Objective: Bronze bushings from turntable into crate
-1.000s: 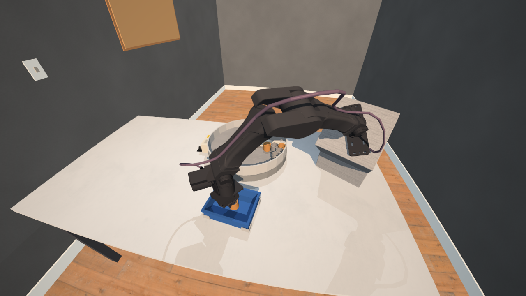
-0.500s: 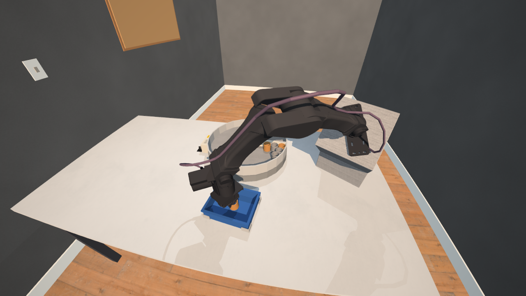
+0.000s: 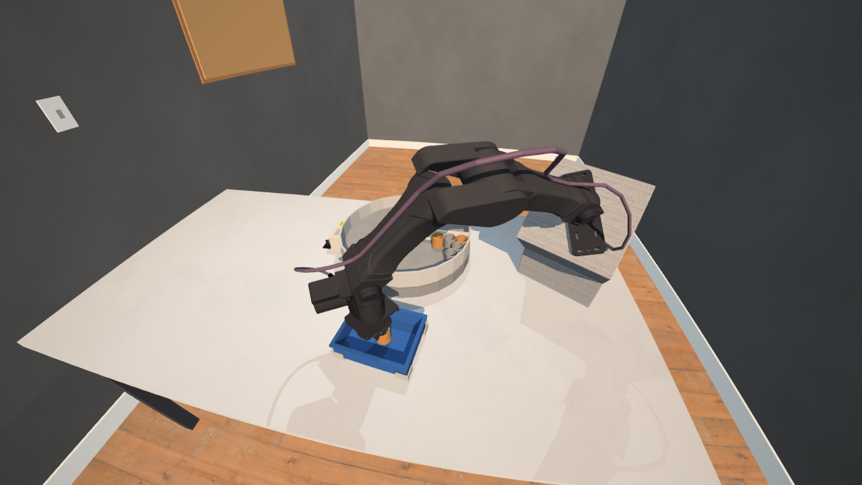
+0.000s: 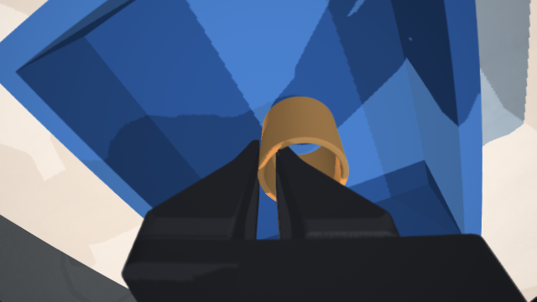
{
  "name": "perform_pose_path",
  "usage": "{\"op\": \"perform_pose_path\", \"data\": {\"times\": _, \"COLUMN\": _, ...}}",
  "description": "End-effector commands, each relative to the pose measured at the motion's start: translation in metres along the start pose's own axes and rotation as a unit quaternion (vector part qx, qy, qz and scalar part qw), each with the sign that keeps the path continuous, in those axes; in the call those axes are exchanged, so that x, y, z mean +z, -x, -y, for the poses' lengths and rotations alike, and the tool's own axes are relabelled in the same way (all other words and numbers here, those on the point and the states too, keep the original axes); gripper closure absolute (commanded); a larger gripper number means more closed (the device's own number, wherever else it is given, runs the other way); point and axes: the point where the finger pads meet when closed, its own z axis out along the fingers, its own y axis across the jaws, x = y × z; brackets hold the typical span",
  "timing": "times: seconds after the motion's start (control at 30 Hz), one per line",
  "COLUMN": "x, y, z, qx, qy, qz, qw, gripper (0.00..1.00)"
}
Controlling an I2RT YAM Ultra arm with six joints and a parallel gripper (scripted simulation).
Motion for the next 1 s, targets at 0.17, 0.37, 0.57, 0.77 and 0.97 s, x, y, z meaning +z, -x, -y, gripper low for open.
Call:
{"op": "perform_pose_path", "data": {"times": 0.17, "x": -0.005, "y": 0.011, "z": -0.008, "qx": 0.004, "qy": 0.004, "qz": 0.013, "qw": 1.000, "gripper": 1.00}}
{"op": "perform_pose_path", "data": {"times": 0.37, "x": -0.003, "y": 0.009, "z": -0.009, "qx": 0.003, "qy": 0.003, "qz": 0.012, "qw": 1.000, "gripper": 1.00}}
{"op": "perform_pose_path", "data": {"times": 0.57, "x": -0.004, "y": 0.008, "z": -0.012, "qx": 0.001, "qy": 0.005, "qz": 0.012, "qw": 1.000, "gripper": 1.00}}
{"op": "perform_pose_path", "data": {"times": 0.77, "x": -0.003, "y": 0.008, "z": -0.011, "qx": 0.001, "qy": 0.004, "qz": 0.011, "qw": 1.000, "gripper": 1.00}}
{"op": "perform_pose_path", "data": {"times": 0.97, "x": -0.003, "y": 0.008, "z": -0.011, "qx": 0.001, "qy": 0.004, "qz": 0.011, "qw": 1.000, "gripper": 1.00}}
